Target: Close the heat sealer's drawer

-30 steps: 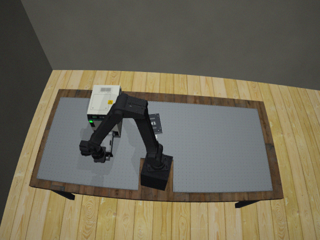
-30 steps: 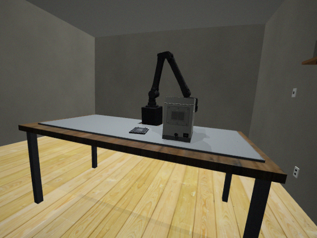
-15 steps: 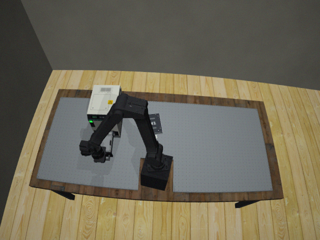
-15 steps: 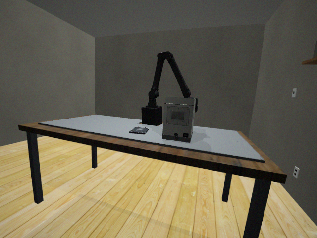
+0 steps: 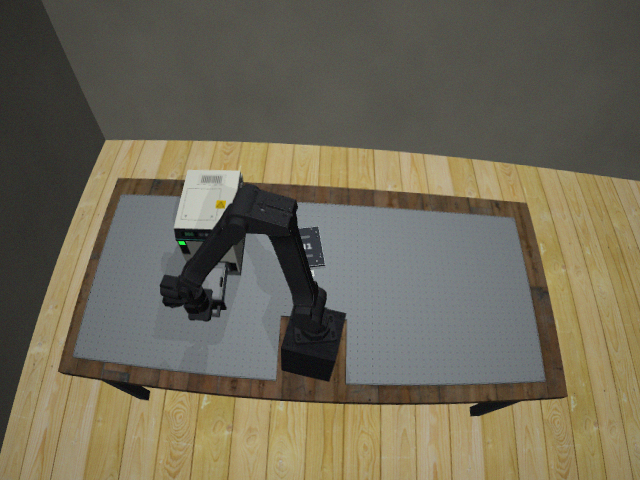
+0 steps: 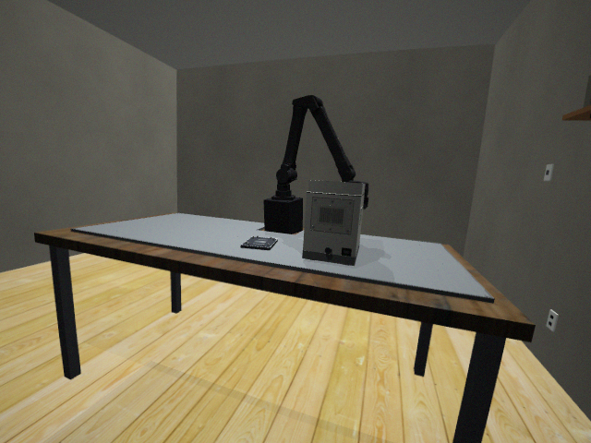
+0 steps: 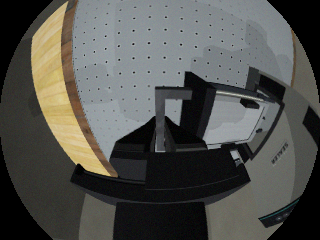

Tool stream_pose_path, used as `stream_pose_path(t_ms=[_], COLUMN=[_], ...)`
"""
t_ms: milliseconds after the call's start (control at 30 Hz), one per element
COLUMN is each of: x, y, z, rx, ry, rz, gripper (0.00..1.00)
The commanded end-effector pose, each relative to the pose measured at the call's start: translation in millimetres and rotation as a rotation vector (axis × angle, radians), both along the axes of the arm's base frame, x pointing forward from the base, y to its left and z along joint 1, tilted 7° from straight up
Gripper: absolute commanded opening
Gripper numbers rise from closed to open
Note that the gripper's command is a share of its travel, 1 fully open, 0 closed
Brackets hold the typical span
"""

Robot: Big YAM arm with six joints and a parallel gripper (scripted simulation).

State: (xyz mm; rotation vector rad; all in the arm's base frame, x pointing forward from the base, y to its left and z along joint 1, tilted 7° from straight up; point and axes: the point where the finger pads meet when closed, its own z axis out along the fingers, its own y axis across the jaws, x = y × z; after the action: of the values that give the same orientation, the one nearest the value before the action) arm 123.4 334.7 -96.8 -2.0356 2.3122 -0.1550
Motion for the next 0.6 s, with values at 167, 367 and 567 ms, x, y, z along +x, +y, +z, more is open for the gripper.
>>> stream_pose_path(t_ms=[167, 367, 567], x=[23.1, 33.1, 39.3], y=[13, 10, 8], z=[7, 8, 7], rx=[0.022, 0.019, 0.017], ry=[-0.009, -0.008, -0.008], rz=[-0.002, -0.002, -0.002], gripper=[0.00, 0.00, 0.00])
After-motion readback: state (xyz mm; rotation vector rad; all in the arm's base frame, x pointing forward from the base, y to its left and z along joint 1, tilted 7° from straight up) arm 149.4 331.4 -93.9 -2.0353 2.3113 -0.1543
